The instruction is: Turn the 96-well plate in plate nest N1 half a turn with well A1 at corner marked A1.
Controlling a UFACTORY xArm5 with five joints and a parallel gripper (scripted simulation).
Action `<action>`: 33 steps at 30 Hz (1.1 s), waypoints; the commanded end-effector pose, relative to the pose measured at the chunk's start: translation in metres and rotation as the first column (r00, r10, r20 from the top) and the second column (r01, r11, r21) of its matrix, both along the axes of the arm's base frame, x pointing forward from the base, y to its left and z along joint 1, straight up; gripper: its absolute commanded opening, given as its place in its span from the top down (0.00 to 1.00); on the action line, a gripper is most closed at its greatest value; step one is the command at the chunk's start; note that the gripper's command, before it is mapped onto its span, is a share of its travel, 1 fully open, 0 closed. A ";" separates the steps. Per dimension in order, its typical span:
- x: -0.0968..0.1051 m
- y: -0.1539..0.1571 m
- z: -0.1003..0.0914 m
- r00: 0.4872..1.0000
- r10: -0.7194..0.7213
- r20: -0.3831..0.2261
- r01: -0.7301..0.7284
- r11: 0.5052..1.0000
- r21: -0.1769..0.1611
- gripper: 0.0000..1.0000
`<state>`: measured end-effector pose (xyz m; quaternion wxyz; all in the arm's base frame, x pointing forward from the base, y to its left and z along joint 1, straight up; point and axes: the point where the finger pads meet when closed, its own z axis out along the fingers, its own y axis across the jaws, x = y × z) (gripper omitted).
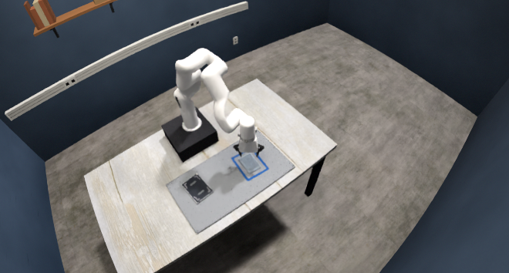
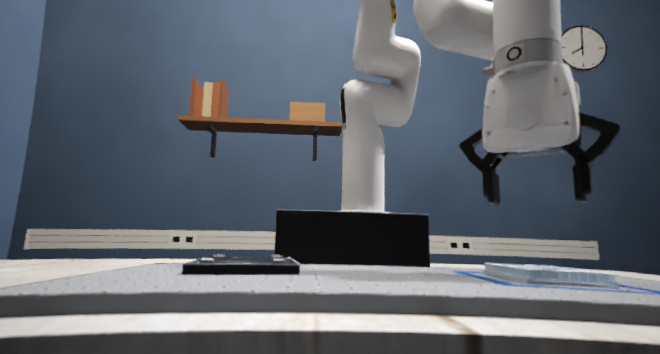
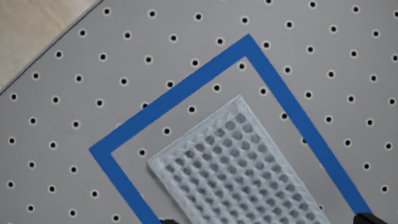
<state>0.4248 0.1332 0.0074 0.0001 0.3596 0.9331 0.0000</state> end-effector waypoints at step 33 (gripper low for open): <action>0.001 0.000 -0.004 0.821 0.571 0.005 -0.571 0.821 0.004 0.00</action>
